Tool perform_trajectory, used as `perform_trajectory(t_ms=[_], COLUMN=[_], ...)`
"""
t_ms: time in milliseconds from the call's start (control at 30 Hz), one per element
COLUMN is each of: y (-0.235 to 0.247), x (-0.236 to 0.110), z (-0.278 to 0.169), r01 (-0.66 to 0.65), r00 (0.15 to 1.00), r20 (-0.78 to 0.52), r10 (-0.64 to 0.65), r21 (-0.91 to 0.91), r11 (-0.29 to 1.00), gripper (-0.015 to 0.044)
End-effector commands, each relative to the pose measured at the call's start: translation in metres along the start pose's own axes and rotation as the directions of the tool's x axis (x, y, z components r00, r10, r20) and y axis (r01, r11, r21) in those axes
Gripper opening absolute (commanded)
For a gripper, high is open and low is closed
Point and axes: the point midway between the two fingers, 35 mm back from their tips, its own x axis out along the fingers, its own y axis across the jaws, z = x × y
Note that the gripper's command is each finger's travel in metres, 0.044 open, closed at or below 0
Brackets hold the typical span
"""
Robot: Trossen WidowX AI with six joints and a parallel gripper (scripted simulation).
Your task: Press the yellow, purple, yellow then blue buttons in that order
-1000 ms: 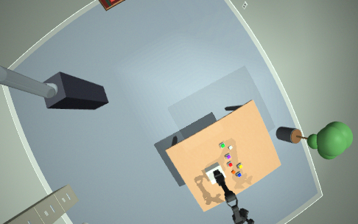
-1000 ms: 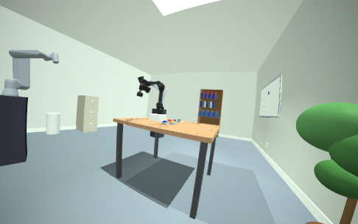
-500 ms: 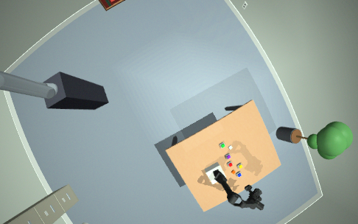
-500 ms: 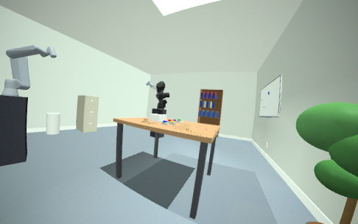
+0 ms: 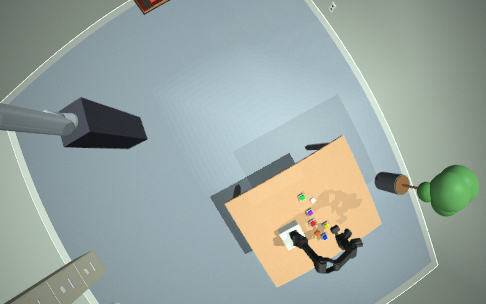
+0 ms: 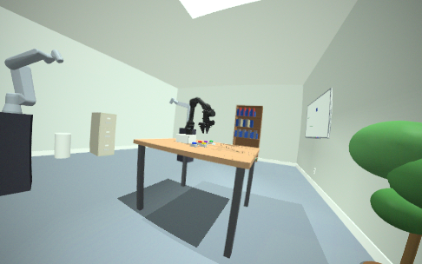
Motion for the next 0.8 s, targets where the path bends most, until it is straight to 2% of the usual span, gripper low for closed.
perform_trajectory(t_ms=[0,100,167,267,567,767], y=[0.007,0.007,0.006,0.006,0.006,0.006], x=[0.002,0.002,0.016,0.061,0.064,0.064], z=[-0.005,-0.005,-0.005,-0.008,-0.009,-0.009], r01=[0.017,0.017,0.017,0.017,0.017,0.017], r00=[0.999,0.999,0.999,0.999,0.999,0.999], r20=[-0.049,-0.049,-0.049,-0.050,-0.050,-0.050], r10=[-0.015,-0.015,-0.015,-0.015,-0.015,-0.015], r21=[0.036,0.036,0.036,0.036,0.036,0.036], r11=[0.999,0.999,0.999,0.999,0.999,0.999], gripper=[0.0400,0.0400,0.0348,0.0269,0.0032,0.0020])
